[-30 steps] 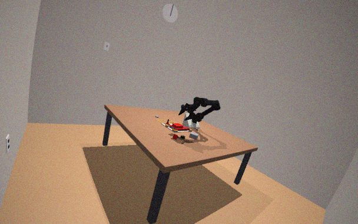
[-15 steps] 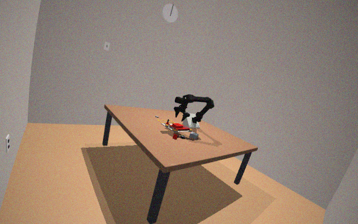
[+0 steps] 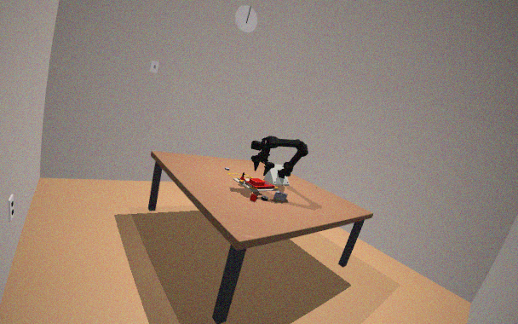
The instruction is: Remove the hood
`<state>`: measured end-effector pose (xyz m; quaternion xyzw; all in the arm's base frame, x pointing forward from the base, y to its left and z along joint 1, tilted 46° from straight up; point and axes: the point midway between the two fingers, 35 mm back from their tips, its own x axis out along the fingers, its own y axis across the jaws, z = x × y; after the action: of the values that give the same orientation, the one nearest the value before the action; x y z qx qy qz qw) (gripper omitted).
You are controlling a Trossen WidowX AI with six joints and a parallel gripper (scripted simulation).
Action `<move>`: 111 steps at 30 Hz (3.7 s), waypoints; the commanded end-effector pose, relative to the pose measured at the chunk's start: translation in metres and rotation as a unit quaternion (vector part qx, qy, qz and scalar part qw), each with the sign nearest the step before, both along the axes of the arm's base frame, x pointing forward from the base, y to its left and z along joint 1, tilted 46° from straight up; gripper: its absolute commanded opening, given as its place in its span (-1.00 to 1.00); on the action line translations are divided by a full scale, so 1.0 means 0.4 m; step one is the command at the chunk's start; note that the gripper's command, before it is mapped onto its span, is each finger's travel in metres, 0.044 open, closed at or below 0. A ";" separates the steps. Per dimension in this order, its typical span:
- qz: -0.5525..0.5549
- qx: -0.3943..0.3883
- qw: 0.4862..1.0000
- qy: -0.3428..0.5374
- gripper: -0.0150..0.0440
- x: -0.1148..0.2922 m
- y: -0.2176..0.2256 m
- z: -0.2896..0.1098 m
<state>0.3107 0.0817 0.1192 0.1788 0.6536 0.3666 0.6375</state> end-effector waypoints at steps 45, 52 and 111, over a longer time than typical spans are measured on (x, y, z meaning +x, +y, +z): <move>0.000 0.002 1.000 0.000 1.00 -0.007 0.067 -0.063; 0.000 0.003 1.000 0.000 1.00 -0.009 0.077 -0.072; 0.002 0.002 1.000 -0.002 0.53 -0.017 0.119 -0.113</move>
<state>0.3037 0.1297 0.0740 0.1793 0.6521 0.3694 0.6373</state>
